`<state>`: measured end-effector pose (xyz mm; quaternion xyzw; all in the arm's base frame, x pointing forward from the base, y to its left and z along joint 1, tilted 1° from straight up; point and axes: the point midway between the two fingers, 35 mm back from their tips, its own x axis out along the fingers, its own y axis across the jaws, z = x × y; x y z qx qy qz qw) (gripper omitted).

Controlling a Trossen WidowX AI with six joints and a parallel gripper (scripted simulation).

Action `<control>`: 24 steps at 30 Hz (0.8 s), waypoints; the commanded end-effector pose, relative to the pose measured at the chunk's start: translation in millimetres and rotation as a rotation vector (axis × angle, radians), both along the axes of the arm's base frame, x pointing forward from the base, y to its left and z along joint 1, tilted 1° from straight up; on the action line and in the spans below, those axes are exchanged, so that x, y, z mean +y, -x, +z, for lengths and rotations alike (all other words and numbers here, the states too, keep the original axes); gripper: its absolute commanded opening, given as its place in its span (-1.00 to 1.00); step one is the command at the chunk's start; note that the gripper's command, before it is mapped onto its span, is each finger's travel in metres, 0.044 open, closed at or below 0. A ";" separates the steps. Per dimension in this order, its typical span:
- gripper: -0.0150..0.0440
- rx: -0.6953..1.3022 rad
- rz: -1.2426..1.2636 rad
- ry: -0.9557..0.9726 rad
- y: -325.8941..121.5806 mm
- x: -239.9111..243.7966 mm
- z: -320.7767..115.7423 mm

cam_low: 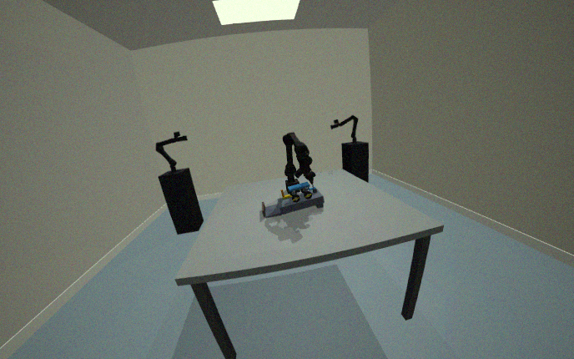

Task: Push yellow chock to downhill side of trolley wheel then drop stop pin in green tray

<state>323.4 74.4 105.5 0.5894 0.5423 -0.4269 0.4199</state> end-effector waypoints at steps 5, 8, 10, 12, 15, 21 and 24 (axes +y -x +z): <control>-0.49 -0.005 0.004 -0.005 0.0 -0.5 8.2; -0.49 -0.005 0.004 -0.005 0.1 -1.0 10.5; -0.49 -0.005 0.004 -0.005 0.2 -1.3 12.1; -0.49 -0.005 0.004 -0.005 0.2 -1.4 13.6; -0.49 -0.005 0.004 -0.005 0.2 -1.4 15.8; -0.49 -0.005 0.004 -0.005 -0.4 -0.7 20.6; -0.49 -0.005 0.004 -0.005 -0.6 -0.2 22.9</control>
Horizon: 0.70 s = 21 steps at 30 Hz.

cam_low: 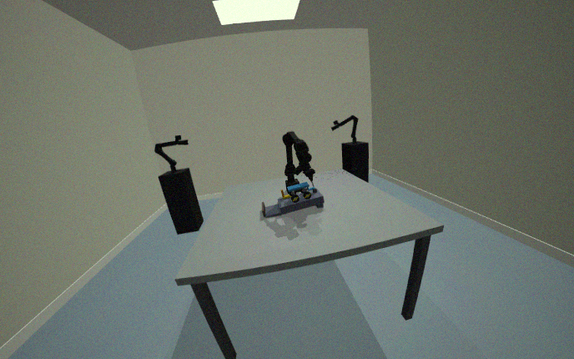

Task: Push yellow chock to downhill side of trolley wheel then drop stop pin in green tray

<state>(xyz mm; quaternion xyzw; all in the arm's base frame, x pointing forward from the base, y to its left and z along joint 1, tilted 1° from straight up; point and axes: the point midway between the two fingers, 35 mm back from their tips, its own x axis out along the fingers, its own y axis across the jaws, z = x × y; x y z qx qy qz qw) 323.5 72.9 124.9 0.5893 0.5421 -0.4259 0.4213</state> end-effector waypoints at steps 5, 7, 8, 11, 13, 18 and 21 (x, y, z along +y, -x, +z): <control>-0.49 -0.003 0.002 -0.007 -1.0 9.5 4.3; -0.49 -0.003 0.002 -0.007 -1.2 12.6 5.0; -0.49 -0.003 0.002 -0.007 -1.2 13.9 5.3; -0.49 -0.003 0.002 -0.008 -1.3 19.6 6.6; -0.49 -0.003 0.002 -0.008 -1.5 23.1 7.3; -0.49 -0.003 0.002 -0.009 -2.3 31.6 9.4; -0.49 -0.002 0.002 -0.009 -0.1 32.0 9.4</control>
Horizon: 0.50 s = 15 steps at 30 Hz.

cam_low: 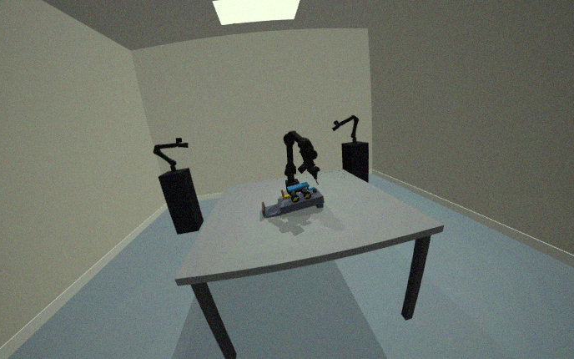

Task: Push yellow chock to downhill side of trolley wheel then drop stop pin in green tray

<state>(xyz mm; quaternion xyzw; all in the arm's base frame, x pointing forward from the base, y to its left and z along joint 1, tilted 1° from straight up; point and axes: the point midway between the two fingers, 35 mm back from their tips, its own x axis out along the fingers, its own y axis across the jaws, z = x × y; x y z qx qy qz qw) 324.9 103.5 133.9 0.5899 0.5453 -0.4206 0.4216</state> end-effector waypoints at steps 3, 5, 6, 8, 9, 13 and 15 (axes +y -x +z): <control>-0.49 0.003 -0.005 0.000 10.2 1.7 -0.4; -0.49 0.003 -0.005 0.000 16.9 2.1 -1.2; -0.49 0.003 -0.005 0.000 20.4 2.3 -1.7; -0.49 0.004 -0.005 0.000 26.9 2.8 -2.6; -0.49 0.004 -0.005 0.000 30.1 3.1 -2.9; -0.49 0.005 -0.005 -0.001 43.6 4.3 -3.9; -0.49 0.006 -0.005 -0.001 51.1 5.0 -4.4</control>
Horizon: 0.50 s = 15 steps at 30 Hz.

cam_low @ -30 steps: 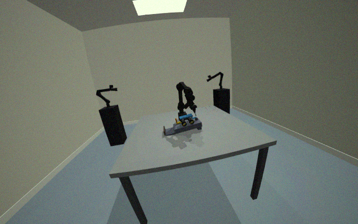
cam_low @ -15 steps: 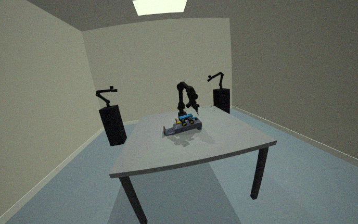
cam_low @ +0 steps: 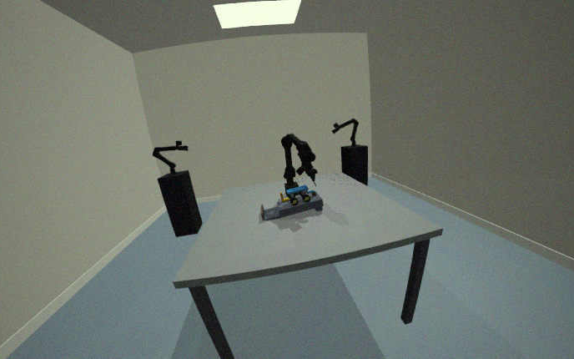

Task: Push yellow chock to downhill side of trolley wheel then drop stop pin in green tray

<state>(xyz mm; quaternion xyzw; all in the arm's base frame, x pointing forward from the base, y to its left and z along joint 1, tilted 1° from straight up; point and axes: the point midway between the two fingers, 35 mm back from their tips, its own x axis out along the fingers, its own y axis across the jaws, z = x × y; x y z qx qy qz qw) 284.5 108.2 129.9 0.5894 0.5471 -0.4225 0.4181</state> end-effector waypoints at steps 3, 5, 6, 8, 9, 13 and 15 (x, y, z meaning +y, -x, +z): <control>-0.49 -0.001 -0.003 0.002 20.9 1.2 -1.0; -0.49 -0.001 -0.003 0.002 28.2 1.7 -1.4; -0.49 0.000 -0.003 0.002 31.8 1.9 -1.5; -0.49 0.000 -0.003 0.002 38.5 2.2 -1.9; -0.49 0.001 -0.003 0.002 41.3 2.2 -2.0; -0.49 0.001 -0.003 0.002 43.6 2.3 -2.2; -0.49 0.001 -0.003 0.003 43.3 -0.4 -2.7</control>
